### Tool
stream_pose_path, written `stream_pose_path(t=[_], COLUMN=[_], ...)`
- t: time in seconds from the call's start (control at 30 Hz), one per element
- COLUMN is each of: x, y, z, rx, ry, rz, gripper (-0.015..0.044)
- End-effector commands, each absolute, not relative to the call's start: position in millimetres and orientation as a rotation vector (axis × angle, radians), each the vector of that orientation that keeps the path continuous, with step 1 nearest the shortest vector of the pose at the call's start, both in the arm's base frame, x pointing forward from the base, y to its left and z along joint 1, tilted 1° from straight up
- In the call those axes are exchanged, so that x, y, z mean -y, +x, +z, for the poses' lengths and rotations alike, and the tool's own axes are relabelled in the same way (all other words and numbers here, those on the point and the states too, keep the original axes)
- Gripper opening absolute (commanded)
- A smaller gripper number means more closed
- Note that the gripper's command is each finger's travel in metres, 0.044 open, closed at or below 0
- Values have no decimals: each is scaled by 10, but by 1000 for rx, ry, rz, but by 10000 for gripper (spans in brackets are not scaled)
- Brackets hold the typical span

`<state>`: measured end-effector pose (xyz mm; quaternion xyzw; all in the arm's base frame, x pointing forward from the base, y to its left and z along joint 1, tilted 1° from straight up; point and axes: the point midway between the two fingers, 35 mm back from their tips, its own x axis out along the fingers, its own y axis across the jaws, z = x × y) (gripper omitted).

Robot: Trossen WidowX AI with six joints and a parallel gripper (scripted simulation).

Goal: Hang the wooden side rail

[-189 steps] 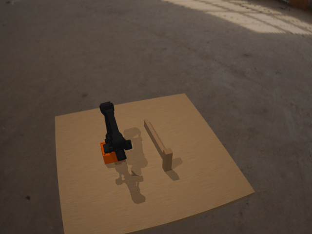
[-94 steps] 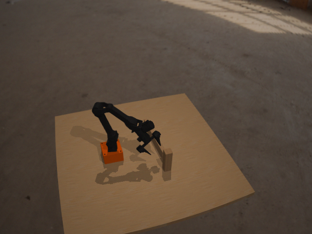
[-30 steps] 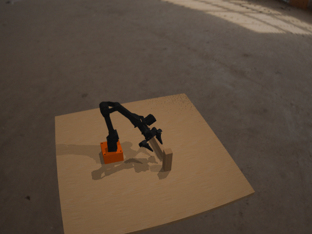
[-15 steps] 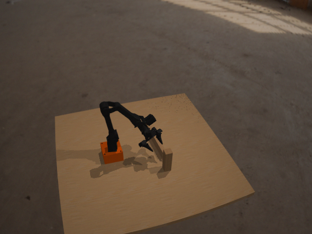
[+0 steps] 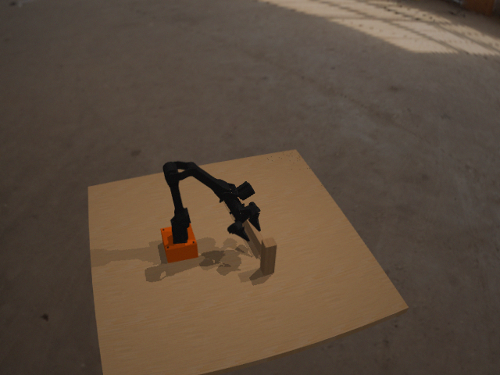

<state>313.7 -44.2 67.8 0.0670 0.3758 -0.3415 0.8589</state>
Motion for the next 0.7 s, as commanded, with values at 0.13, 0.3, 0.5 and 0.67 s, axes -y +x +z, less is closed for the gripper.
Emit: stream_pose_path(t=[0.13,0.3,0.5,0.67], x=[199,68,-25,-93], y=[3409,3483,3515,3530], z=[688,716,753,789], rx=[-1226,-1328,-1333,-1287], ry=[-543,-833,-1009,-1148], rz=[-97,315,629,887], gripper=[440,440,440,440])
